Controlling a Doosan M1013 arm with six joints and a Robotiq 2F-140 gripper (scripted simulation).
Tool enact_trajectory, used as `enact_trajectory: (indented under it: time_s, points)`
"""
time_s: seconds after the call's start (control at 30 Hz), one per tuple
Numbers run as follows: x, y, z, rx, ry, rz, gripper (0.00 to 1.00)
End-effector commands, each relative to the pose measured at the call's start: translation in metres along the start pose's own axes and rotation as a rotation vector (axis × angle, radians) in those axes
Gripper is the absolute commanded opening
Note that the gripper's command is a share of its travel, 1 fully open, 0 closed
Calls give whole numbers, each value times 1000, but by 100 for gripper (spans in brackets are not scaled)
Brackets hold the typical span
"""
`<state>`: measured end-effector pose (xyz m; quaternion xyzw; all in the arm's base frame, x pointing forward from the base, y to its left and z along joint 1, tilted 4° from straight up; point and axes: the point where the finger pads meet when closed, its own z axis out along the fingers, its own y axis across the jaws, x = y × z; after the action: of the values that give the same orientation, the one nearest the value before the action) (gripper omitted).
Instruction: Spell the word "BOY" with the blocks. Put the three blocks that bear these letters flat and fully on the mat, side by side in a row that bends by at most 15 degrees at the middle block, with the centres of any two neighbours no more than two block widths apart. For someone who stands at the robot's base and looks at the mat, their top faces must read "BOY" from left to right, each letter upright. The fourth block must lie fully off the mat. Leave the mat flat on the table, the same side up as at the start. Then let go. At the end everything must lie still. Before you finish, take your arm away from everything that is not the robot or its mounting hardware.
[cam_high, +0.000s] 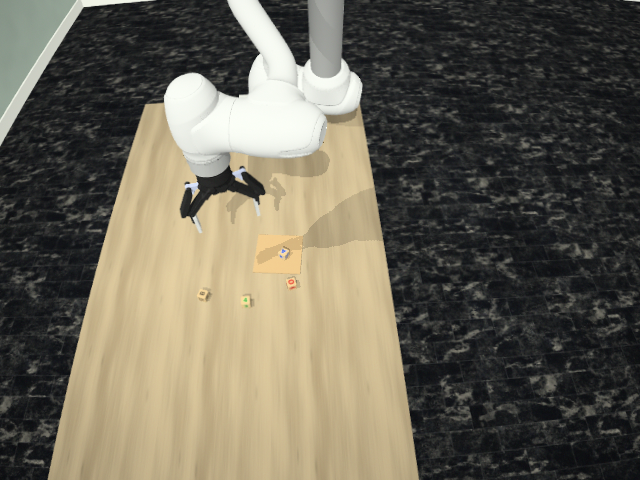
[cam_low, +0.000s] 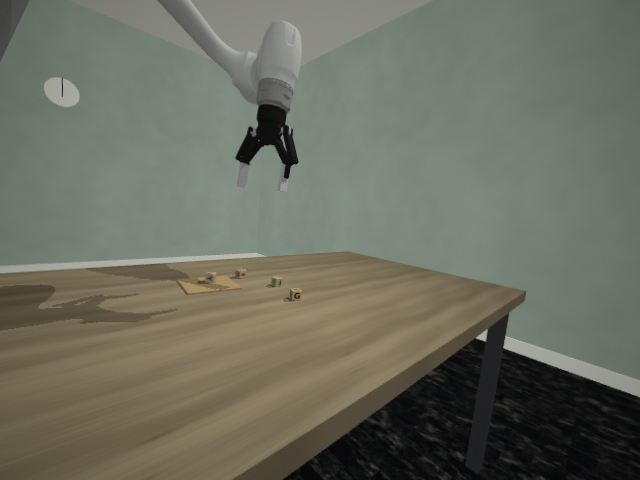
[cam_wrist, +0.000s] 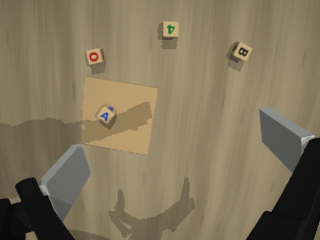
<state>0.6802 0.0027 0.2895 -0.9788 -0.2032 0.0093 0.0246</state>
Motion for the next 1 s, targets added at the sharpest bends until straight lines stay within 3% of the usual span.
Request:
enact_trajectory:
  time_s: [0.0, 0.3, 0.4, 0.97]
  points:
    - [-10, -6, -8, -16, -5, 109, 100]
    - [-27, -11, -29, -46, 15, 371, 100]
    - [-18, 3, -12, -24, -6, 161, 100]
    - [0, 30, 25, 35, -29, -295, 100]
